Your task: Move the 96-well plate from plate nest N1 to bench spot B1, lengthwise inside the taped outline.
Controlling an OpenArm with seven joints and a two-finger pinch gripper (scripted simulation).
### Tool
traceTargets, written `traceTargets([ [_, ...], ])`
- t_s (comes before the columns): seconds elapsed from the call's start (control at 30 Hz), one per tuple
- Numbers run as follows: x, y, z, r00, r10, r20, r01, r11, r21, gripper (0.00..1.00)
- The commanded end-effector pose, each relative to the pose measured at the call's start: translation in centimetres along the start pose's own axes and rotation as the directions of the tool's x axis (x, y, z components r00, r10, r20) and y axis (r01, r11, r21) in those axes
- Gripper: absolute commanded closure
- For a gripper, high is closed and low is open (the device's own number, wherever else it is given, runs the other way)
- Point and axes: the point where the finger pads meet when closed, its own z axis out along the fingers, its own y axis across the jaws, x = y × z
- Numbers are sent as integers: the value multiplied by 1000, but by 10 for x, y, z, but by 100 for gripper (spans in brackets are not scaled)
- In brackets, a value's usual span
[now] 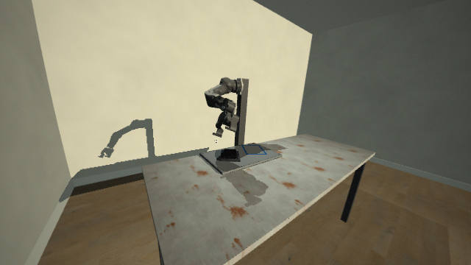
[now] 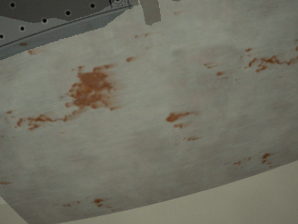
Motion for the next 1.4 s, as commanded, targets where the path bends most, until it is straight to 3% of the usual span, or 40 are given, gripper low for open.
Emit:
traceTargets([
  [0.0, 0, 1, -1, 1000, 2, 0, -2, 1000, -3, 0],
  [0.27, 0, 1, -1, 1000, 2, 0, -2, 1000, -3, 0],
  [0.33, 10, -13, -4, 995, -89, -49, 89, 996, 7, 7],
  [0.43, 26, -34, -8, 967, -221, -124, 225, 974, 14, 17],
  [0.5, 26, -34, -8, 967, -221, -124, 225, 974, 14, 23],
  [0.83, 26, -34, -8, 967, -221, -124, 225, 974, 14, 23],
  [0.9, 38, -48, -11, 936, -306, -172, 312, 950, 12, 23],
  [1.0, 54, -69, -16, 871, -425, -245, 439, 898, 2, 23],
  [1.37, 54, -69, -16, 871, -425, -245, 439, 898, 2, 23],
])
